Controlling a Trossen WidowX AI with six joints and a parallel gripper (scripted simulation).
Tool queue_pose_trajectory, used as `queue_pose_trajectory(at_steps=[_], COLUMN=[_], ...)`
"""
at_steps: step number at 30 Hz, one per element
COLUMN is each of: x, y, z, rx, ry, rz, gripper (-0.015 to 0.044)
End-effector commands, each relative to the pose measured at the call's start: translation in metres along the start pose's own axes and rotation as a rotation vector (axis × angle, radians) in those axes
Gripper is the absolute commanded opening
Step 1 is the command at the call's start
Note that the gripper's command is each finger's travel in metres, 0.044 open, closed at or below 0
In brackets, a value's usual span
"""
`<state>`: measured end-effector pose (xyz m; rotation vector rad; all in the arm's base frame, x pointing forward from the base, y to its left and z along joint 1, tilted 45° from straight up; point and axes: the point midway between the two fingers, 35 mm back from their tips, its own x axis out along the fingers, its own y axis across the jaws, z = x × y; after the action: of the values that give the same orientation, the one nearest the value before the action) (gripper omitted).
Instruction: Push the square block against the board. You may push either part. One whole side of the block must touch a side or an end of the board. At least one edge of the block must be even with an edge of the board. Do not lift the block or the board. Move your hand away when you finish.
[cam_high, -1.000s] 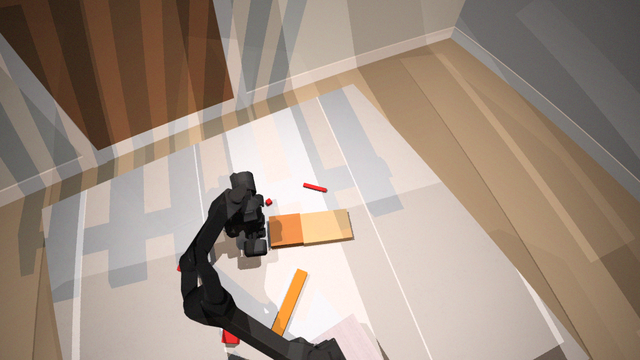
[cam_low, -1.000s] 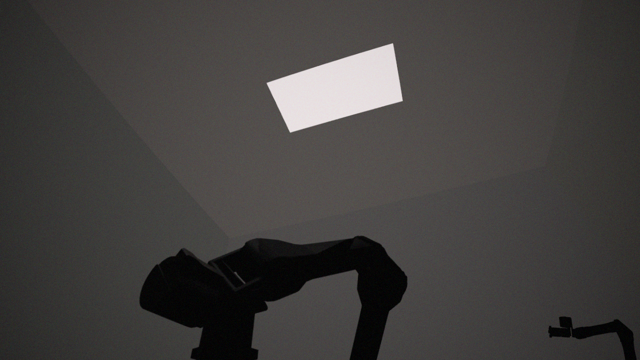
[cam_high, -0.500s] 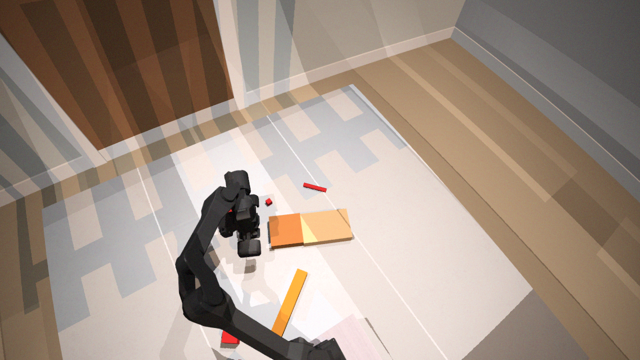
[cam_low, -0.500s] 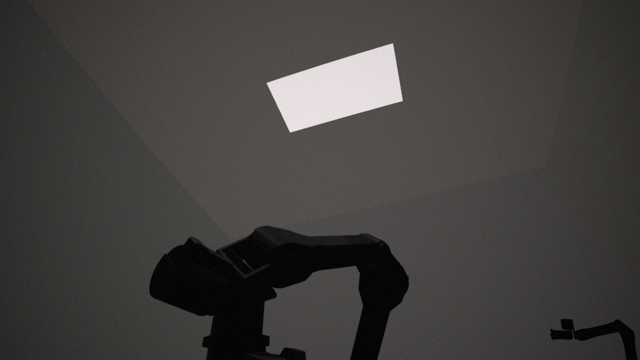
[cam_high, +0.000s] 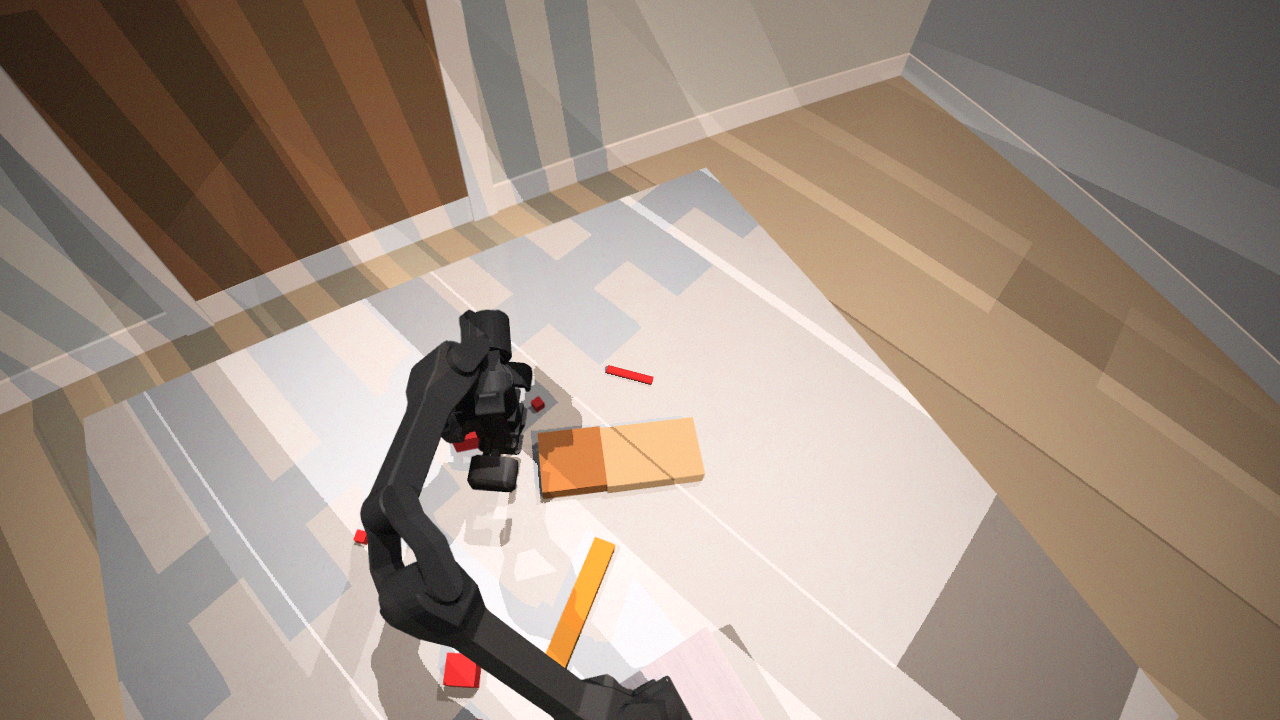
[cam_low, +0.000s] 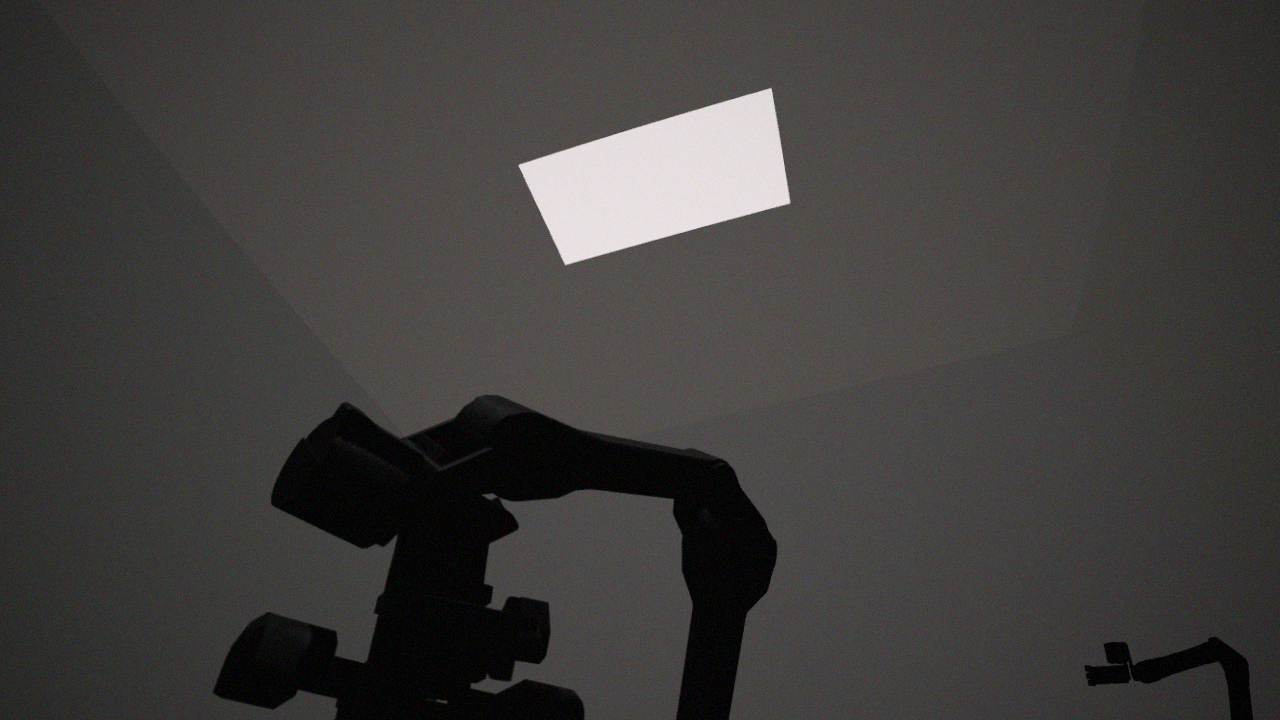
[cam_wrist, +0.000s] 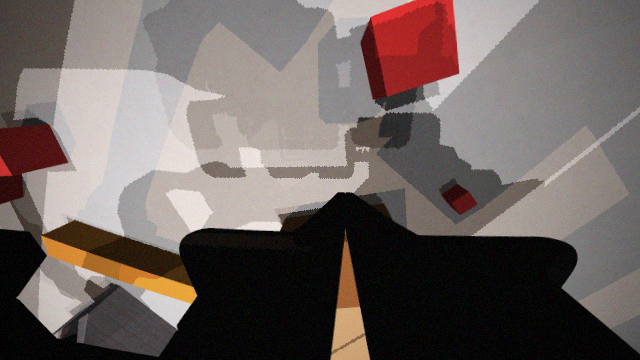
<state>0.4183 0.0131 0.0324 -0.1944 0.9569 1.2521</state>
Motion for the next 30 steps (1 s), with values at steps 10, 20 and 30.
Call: queue_pose_trajectory(at_steps=[10,20,30], x=[-0.002,-0.003,-0.002], y=[-0.033,-0.056,-0.076], z=[-0.028,-0.052,-0.079], rx=[0.422,0.766,1.11], ry=[0.009,0.011,0.012], rz=[-0.006,-0.008,-0.009], gripper=[0.0,0.0,0.0])
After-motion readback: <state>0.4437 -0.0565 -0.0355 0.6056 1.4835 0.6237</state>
